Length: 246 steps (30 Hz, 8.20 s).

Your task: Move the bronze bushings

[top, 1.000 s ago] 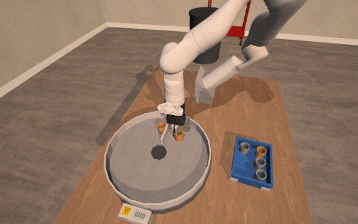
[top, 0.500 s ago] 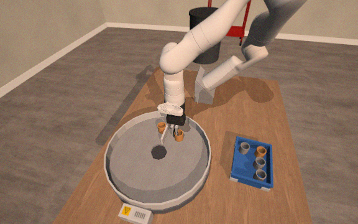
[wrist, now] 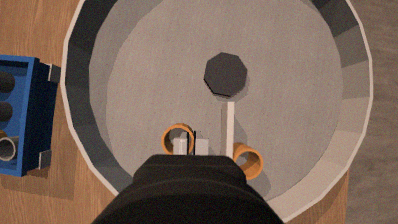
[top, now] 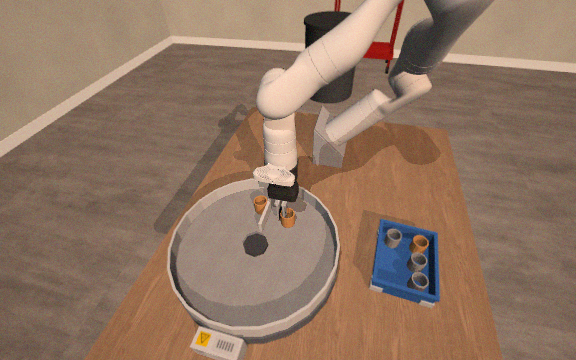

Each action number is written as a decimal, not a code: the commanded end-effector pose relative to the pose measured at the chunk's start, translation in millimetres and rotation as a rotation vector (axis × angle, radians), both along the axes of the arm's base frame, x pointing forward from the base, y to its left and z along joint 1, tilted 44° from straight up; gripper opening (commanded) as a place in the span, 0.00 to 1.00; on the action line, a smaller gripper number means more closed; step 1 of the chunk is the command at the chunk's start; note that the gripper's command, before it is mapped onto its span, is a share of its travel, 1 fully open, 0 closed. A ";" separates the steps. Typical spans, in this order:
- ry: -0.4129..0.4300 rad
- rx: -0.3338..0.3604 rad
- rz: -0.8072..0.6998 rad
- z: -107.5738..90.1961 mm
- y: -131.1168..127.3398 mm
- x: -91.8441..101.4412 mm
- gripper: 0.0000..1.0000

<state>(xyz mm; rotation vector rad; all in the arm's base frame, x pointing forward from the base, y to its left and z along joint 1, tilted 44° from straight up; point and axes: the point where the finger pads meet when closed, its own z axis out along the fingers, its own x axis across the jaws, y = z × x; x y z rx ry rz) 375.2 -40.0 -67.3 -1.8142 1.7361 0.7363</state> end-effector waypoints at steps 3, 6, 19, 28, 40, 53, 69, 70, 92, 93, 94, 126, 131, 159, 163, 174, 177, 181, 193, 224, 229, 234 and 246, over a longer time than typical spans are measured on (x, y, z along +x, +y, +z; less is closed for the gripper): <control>-0.004 0.000 0.000 -0.8 0.2 0.0 0.00; -0.004 0.000 0.000 -0.8 0.2 0.0 0.00; -0.004 0.000 0.000 -0.8 0.2 0.0 0.38; -0.004 0.000 0.000 -0.8 0.2 0.0 0.38; -0.004 0.000 0.000 -0.8 0.2 0.0 0.38; -0.012 -0.004 0.001 20.1 -21.2 4.4 0.38; -0.006 0.000 0.000 32.3 -31.9 2.2 0.38; -0.006 0.000 0.000 32.3 -31.9 2.2 0.38; -0.006 0.000 0.000 32.3 -31.9 2.2 0.38; -0.006 0.000 0.000 32.3 -31.9 2.2 0.38; -0.006 0.000 0.000 32.3 -31.9 2.2 0.38; -0.007 0.000 0.000 34.4 -34.0 2.5 0.38; -0.007 0.000 0.000 34.4 -34.0 2.5 0.38; -0.009 0.001 0.000 113.8 48.5 -10.8 0.36; -0.009 0.001 0.000 141.0 76.8 -14.0 0.36; -0.001 0.001 -0.007 207.7 146.9 -23.6 0.36; 0.002 0.001 -0.009 226.7 167.1 -26.8 0.36; 0.002 0.002 -0.008 251.1 192.8 -31.2 0.36; -0.008 0.003 0.002 278.4 221.3 -35.4 0.36; -0.003 0.002 0.002 277.2 221.7 -36.3 0.36; -0.003 0.002 0.002 277.2 221.7 -36.3 0.36; -0.005 0.003 0.002 279.1 222.7 -36.6 0.36; -0.003 0.002 0.002 279.8 224.2 -37.5 0.36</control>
